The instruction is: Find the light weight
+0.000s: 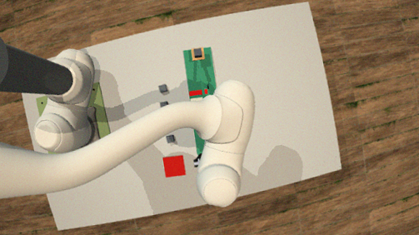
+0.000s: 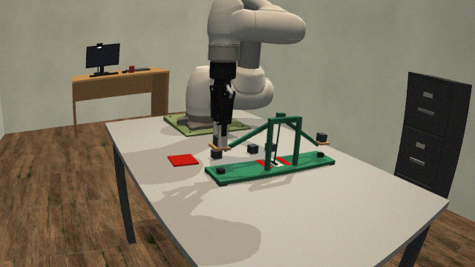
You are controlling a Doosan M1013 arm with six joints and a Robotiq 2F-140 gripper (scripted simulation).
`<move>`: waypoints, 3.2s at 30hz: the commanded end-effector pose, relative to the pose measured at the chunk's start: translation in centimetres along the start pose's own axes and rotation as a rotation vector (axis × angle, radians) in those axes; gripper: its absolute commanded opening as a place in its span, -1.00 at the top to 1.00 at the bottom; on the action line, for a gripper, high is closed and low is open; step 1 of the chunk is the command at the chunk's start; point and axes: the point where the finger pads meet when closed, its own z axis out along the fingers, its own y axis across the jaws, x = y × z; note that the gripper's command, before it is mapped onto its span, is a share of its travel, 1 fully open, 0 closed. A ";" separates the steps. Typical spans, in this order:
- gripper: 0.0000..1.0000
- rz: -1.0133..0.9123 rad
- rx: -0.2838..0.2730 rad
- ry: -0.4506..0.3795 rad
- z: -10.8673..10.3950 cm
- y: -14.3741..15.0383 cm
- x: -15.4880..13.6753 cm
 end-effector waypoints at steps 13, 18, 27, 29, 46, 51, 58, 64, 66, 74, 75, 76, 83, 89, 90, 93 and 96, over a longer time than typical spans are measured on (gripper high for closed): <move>0.51 0.000 0.000 0.000 0.8 0.0 -0.3; 0.51 0.000 0.000 0.000 1.2 0.0 -0.4; 0.51 0.000 0.000 0.000 1.5 0.0 -0.5; 0.51 0.000 0.000 0.000 1.5 0.0 -0.5; 0.51 0.000 0.000 0.000 1.5 0.0 -0.5; 0.51 0.000 0.000 0.000 1.5 0.0 -0.5; 0.47 0.000 0.000 0.000 1.5 0.0 -0.5; 0.38 0.000 0.000 0.000 1.5 0.0 -0.5; 0.34 0.000 0.000 0.000 1.5 0.0 -0.5; 0.30 0.000 0.000 0.000 1.5 0.0 -0.5; 0.30 0.000 0.000 0.000 1.5 0.0 -0.5; 0.30 0.000 0.000 0.000 1.5 0.0 -0.5; 0.30 0.000 0.000 0.000 1.3 0.0 -0.5; 0.30 0.000 0.000 0.000 0.4 0.0 -0.5; 0.30 0.000 0.000 0.000 0.0 0.0 -0.5; 0.30 0.000 0.000 0.000 -1.4 0.0 -0.5; 0.30 0.000 0.000 0.000 -3.0 0.0 -0.5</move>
